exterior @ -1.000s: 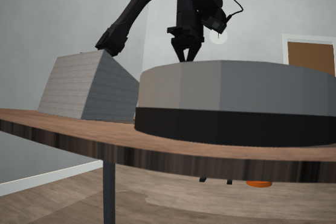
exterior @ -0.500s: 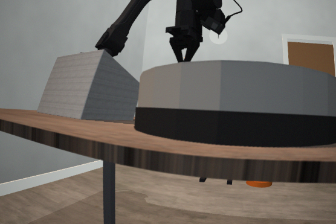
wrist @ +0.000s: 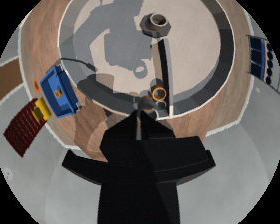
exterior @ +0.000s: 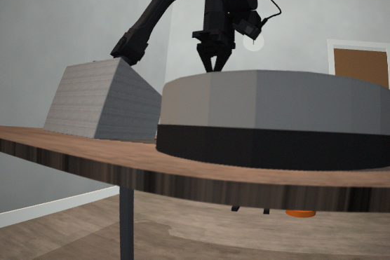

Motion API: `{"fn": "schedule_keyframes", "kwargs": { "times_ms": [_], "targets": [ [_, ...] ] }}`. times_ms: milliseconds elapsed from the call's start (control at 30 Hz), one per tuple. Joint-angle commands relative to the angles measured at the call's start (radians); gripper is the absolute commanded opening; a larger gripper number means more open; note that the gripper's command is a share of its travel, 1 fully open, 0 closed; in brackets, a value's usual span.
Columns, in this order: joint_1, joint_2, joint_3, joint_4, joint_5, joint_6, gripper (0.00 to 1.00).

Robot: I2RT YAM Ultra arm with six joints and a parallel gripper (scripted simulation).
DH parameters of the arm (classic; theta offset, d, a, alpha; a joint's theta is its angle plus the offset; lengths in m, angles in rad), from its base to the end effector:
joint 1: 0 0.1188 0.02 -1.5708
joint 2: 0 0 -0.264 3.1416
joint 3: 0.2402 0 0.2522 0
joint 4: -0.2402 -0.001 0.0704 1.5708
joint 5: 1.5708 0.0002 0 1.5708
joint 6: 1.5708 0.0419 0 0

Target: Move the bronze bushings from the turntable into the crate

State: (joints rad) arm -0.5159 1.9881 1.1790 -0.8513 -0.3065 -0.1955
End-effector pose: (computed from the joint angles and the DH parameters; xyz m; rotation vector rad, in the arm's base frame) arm 0.2933 -0.1506 0.1144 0.5122 3.0361 0.4939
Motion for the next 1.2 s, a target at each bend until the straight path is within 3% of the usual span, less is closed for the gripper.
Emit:
{"fn": "schedule_keyframes", "kwargs": {
  "times_ms": [0, 333, 800, 1167],
  "targets": [
    [-0.016, -0.029, 0.023, -0.012, 0.007, -0.008, 0.00],
    [-0.016, -0.029, 0.027, -0.013, 0.007, -0.008, 0.00],
    [-0.007, 0.061, 0.105, -0.035, 0.005, 0.003, 0.00],
    [0.006, 0.206, 0.327, -0.104, 0.003, 0.016, 0.00]
  ]
}}
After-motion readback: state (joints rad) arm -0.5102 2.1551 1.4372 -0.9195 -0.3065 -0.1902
